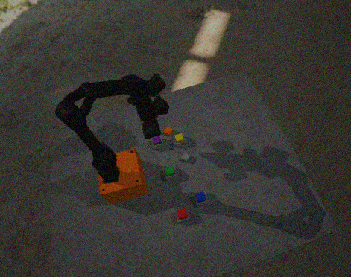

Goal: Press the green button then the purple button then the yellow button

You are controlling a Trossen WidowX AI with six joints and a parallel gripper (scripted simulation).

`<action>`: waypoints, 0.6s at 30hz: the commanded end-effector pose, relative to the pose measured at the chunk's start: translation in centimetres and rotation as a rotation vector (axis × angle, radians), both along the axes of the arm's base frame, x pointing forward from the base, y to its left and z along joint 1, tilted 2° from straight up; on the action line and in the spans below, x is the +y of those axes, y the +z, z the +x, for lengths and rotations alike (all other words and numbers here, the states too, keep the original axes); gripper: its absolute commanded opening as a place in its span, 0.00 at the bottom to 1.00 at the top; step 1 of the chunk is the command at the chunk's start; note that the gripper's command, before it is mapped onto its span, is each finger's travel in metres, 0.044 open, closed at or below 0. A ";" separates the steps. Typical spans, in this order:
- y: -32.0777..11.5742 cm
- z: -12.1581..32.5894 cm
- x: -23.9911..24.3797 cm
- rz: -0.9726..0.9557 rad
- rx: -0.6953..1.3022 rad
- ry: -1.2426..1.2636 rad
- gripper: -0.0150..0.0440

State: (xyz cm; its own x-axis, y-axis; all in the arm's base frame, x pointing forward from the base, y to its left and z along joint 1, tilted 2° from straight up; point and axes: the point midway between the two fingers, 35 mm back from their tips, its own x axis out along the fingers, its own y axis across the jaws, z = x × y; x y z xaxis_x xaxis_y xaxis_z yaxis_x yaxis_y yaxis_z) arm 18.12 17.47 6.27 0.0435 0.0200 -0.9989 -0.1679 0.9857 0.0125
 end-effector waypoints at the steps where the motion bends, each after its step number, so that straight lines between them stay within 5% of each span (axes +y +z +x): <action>1: 0.0 -0.4 0.8 -0.002 -0.006 -0.020 0.29; 6: -5.8 -0.1 0.9 -0.002 -0.006 -0.020 0.29; 18: -7.1 0.0 0.9 -0.002 -0.006 -0.020 0.29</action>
State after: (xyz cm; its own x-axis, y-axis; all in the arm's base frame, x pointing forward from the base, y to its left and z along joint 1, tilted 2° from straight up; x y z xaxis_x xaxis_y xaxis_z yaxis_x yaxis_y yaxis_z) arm 18.21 18.57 -0.18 0.0524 0.0273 -0.9983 -0.1553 0.9877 0.0188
